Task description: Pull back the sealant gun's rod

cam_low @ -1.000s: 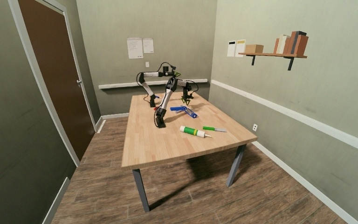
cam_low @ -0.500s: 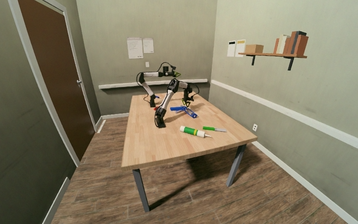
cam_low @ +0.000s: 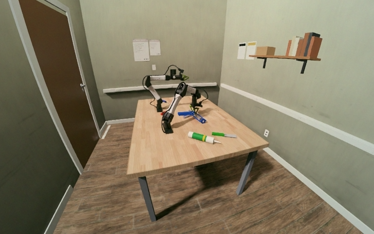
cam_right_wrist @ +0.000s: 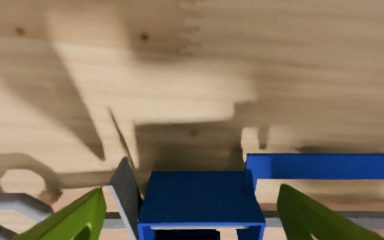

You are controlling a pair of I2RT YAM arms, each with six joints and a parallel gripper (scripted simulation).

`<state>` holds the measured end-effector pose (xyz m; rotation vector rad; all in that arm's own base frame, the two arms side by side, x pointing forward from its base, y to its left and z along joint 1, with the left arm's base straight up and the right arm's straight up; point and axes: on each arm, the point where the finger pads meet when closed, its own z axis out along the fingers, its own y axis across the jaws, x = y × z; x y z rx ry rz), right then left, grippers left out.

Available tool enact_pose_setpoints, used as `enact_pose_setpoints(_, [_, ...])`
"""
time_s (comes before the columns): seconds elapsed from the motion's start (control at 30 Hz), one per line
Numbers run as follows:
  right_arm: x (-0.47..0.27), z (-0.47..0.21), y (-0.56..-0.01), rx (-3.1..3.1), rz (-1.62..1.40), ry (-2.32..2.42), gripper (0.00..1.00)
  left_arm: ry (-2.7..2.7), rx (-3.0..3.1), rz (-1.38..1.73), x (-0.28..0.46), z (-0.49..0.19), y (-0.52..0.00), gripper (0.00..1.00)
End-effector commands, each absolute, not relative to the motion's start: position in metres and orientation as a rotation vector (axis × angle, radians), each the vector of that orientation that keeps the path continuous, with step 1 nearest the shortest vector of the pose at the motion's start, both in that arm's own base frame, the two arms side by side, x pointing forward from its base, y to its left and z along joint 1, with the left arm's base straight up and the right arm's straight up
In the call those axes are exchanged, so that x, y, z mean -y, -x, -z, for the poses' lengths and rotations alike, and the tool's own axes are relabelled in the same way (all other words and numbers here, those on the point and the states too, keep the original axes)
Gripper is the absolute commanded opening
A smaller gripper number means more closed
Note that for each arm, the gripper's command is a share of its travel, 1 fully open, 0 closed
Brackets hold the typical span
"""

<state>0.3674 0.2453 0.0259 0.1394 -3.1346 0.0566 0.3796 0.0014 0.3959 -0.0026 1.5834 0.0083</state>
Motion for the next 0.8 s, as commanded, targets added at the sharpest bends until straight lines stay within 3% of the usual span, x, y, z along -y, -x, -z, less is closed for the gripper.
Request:
enact_pose_setpoints(0.0, [-0.242,-0.012,-0.37,3.127,-0.076,-0.115,0.8,0.0,-1.563,0.0,0.0,-0.405,-0.378,1.0])
enact_pose_setpoints(0.07, [-0.242,-0.012,-0.37,3.127,-0.076,-0.115,0.67,0.0,-1.563,0.0,0.0,-0.405,-0.378,1.0])
enact_pose_setpoints(0.43, [-0.243,-0.012,-0.369,3.128,-0.077,-0.109,0.54,0.0,-1.563,0.0,0.0,-0.405,-0.378,1.0])
enact_pose_setpoints(0.53, [-0.244,-0.012,-0.369,3.128,-0.077,-0.11,0.2,0.0,-1.563,0.0,0.0,-0.405,-0.378,1.0])
enact_pose_setpoints(0.6, [-0.244,-0.012,-0.369,3.128,-0.077,-0.11,0.43,0.0,-1.563,0.0,0.0,-0.405,-0.378,1.0])
enact_pose_setpoints(0.63, [-0.244,-0.012,-0.369,3.128,-0.077,-0.11,0.52,-0.001,-1.566,0.022,0.003,-0.408,-0.377,0.89])
enact_pose_setpoints(0.67, [-0.244,-0.012,-0.369,3.128,-0.077,-0.11,0.52,-0.004,-1.597,0.058,0.008,-0.4,-0.38,0.77])
enact_pose_setpoints(0.73, [-0.244,-0.012,-0.369,3.128,-0.077,-0.11,0.52,-0.004,-1.597,0.058,0.008,-0.4,-0.38,0.77])
enact_pose_setpoints(0.77, [-0.244,-0.012,-0.369,3.128,-0.077,-0.11,0.52,-0.005,-1.622,0.093,0.012,-0.394,-0.38,0.66])
